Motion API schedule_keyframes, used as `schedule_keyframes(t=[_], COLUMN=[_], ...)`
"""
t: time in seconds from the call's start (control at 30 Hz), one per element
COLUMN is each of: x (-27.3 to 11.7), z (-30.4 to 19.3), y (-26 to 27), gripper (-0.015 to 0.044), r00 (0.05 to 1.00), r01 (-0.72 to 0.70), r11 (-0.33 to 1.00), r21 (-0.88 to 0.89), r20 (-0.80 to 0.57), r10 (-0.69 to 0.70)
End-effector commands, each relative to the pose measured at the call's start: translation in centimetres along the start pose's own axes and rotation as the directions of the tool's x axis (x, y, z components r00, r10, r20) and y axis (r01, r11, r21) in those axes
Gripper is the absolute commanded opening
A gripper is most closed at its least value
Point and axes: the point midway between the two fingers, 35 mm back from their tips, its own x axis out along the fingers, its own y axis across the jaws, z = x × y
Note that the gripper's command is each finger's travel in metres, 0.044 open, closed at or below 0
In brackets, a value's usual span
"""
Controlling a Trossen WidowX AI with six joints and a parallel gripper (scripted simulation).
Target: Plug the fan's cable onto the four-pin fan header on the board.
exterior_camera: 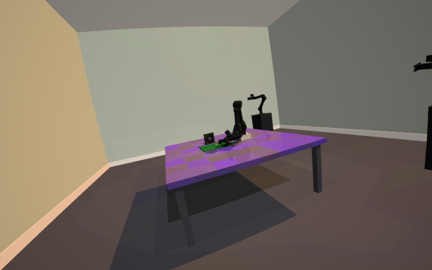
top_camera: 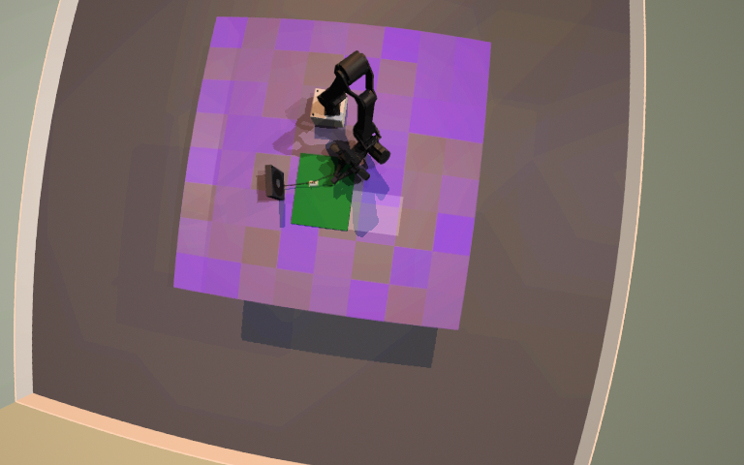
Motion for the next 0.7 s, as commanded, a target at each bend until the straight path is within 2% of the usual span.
schedule_keyframes(t=[0.0,0.67], x=[0.1,0.5], z=[-0.4,-2.1], y=[0.0,0.0], gripper=[0.0000,0.0000], r00=[1.000,1.000], r01=[0.002,0.003], r11=[1.000,1.000], r21=[0.001,0.001], r20=[0.005,0.005], r10=[-0.002,-0.003])
